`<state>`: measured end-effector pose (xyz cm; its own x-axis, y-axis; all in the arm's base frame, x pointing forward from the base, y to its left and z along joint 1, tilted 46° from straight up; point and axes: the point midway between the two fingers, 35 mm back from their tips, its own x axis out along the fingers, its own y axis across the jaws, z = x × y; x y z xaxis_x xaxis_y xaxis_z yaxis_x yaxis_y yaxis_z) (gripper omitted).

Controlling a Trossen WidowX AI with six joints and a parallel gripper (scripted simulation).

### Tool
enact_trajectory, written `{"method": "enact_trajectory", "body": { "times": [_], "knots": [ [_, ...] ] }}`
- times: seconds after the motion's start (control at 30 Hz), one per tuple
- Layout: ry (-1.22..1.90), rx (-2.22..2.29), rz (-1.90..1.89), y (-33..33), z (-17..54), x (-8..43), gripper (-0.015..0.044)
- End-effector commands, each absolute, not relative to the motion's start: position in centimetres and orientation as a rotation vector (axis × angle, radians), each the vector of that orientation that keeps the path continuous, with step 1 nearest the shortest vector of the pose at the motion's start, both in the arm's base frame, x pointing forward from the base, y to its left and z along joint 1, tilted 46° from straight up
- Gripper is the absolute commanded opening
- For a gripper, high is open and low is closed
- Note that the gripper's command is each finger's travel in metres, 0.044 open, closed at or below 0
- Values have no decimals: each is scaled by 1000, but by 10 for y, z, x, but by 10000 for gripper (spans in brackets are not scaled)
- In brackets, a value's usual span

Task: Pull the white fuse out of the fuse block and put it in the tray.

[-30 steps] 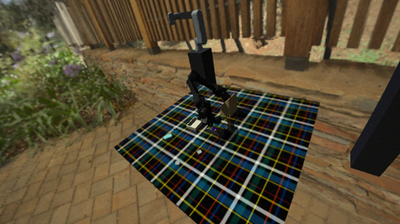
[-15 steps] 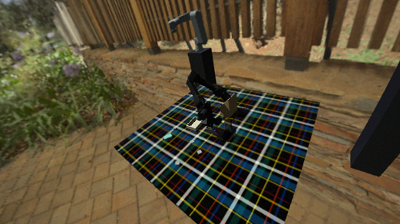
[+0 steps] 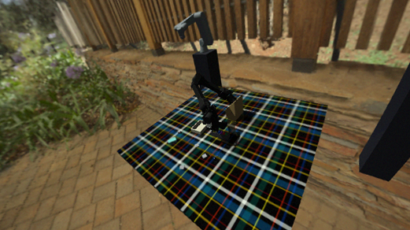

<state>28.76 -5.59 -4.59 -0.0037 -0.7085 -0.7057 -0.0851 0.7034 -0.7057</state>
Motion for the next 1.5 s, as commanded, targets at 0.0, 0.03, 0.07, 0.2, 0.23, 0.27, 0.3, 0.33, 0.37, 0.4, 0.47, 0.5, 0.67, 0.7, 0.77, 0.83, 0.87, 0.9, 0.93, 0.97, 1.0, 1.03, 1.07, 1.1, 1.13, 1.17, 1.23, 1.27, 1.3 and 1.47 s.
{"method": "enact_trajectory", "body": {
  "times": [0.0,0.03,0.07,0.2,0.23,0.27,0.3,0.33,0.37,0.4,0.47,0.5,0.67,0.7,0.77,0.83,0.87,0.9,0.93,0.97,1.0,1.03,1.07,1.1,1.13,1.17,1.23,1.27,1.3,1.47],
  "knots": [
    [1525,-691,-555,-60,-49,285,74],
    [1525,-691,-555,-60,-49,285,74],
    [1525,-691,-555,-60,-49,285,74],
    [1525,-691,-555,-60,-49,285,74],
    [1525,-691,-555,-60,-49,285,74],
    [1525,-691,-555,-60,-49,285,74],
    [1525,-691,-555,-60,-49,285,74],
    [1525,-691,-555,-60,-49,285,74],
    [1525,-691,-555,-60,-49,285,74],
    [1525,-691,-555,-60,-49,285,74],
    [1525,-691,-555,-60,-49,285,74],
    [1525,-691,-555,-60,-49,285,74],
    [1522,-681,-557,-59,-49,286,61],
    [1522,-681,-557,-59,-49,286,54],
    [1522,-681,-557,-59,-49,286,41],
    [1522,-681,-557,-59,-49,286,27],
    [1522,-681,-557,-59,-49,286,21],
    [1522,-681,-557,-59,-49,286,14],
    [1522,-681,-557,-59,-49,286,7],
    [1522,-681,-557,-59,-49,286,1],
    [1522,-681,-557,-59,-49,286,0],
    [1522,-681,-557,-59,-49,286,0],
    [1522,-681,-557,-59,-49,286,0],
    [1522,-681,-557,-59,-49,286,0],
    [1522,-681,-557,-59,-48,286,0],
    [1522,-681,-557,-58,-48,286,0],
    [1522,-682,-557,-58,-47,286,0],
    [1522,-682,-556,-57,-47,286,0],
    [1523,-682,-556,-57,-47,286,0],
    [1523,-682,-556,-55,-45,286,0]
  ]
}}
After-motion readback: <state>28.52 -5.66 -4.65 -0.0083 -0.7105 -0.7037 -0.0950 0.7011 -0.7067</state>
